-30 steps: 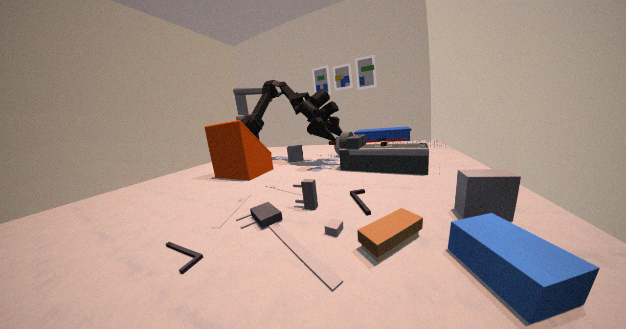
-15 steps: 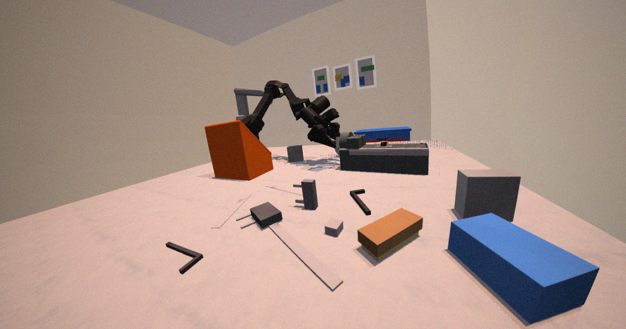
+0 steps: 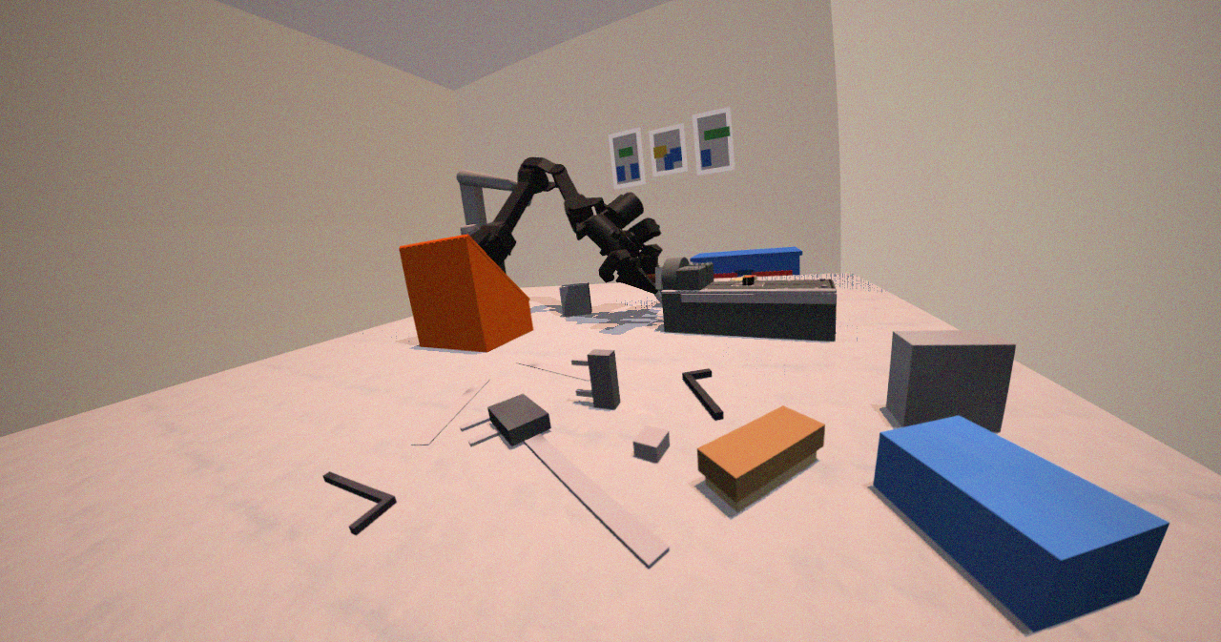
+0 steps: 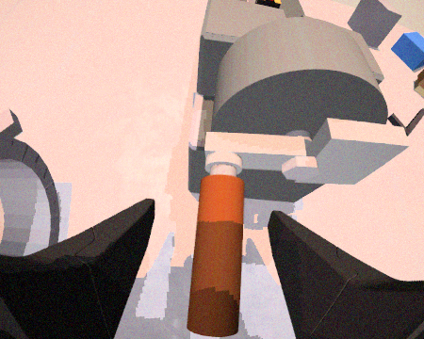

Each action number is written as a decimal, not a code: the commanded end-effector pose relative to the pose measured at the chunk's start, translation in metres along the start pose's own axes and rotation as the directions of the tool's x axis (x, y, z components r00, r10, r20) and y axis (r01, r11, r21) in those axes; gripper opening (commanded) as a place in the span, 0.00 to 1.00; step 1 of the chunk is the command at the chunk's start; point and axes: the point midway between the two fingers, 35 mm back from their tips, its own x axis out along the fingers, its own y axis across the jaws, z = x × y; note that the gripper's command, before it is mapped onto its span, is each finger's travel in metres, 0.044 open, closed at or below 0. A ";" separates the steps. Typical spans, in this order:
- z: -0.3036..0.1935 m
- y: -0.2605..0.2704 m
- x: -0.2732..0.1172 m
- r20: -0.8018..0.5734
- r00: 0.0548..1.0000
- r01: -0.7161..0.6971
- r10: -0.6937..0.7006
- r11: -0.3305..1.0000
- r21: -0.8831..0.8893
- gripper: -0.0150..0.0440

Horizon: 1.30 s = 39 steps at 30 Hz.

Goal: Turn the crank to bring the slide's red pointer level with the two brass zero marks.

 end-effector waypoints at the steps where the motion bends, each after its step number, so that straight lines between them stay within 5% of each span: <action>1: -0.001 0.000 0.001 0.000 1.000 0.002 -0.002 1.000 0.003 0.51; 7: -0.001 0.000 0.001 0.000 1.000 0.002 -0.002 1.000 0.003 0.25; 39: 0.007 0.001 -0.008 0.000 1.000 0.002 -0.002 1.000 0.002 0.25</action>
